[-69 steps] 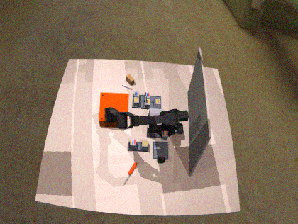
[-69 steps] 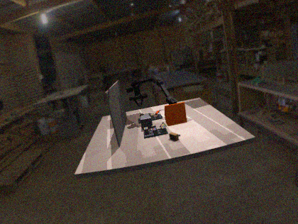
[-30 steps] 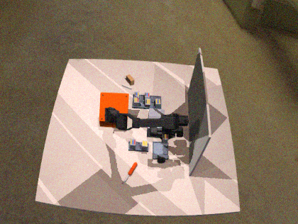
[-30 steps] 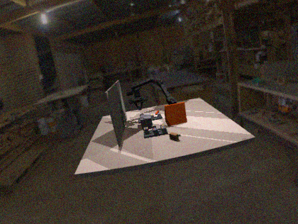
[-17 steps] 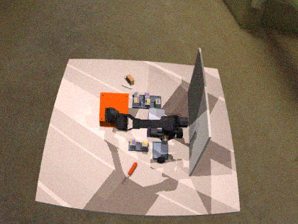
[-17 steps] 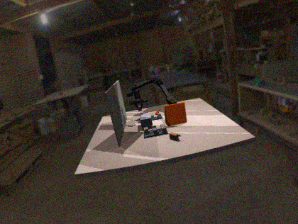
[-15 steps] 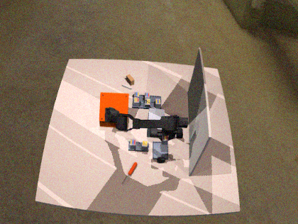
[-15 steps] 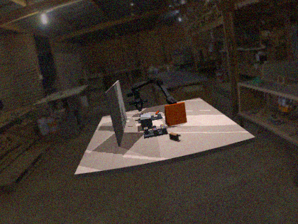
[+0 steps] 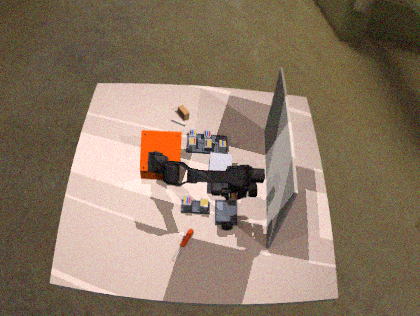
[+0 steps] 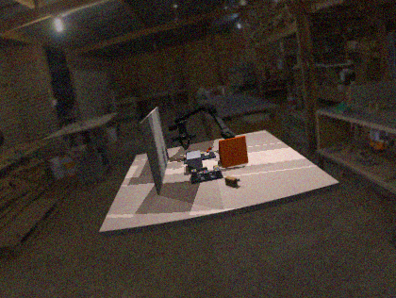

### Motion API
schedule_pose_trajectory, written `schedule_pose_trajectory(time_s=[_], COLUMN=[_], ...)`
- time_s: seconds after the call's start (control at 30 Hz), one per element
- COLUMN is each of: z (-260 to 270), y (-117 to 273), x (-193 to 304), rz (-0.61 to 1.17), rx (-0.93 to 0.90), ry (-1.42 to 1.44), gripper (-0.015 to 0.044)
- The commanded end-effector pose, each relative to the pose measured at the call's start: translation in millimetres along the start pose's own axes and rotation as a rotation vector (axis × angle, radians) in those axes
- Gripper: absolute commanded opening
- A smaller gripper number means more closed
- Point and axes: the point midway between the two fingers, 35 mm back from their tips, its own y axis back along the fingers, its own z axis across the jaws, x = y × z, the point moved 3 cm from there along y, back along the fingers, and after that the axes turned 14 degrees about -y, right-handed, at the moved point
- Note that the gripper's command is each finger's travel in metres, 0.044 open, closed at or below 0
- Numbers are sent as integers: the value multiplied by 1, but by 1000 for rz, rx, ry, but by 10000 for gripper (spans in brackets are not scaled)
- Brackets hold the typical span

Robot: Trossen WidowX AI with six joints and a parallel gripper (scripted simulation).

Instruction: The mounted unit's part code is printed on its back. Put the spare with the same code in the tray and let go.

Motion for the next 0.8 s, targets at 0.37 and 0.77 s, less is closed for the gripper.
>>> schedule_pose_trajectory(time_s=[0.37,0.77], z=[1,1], y=[-14,-24], x=[-1,-1], rz=[-2,-1], rx=[-3,-3], ry=[7,6], gripper=[0,0])
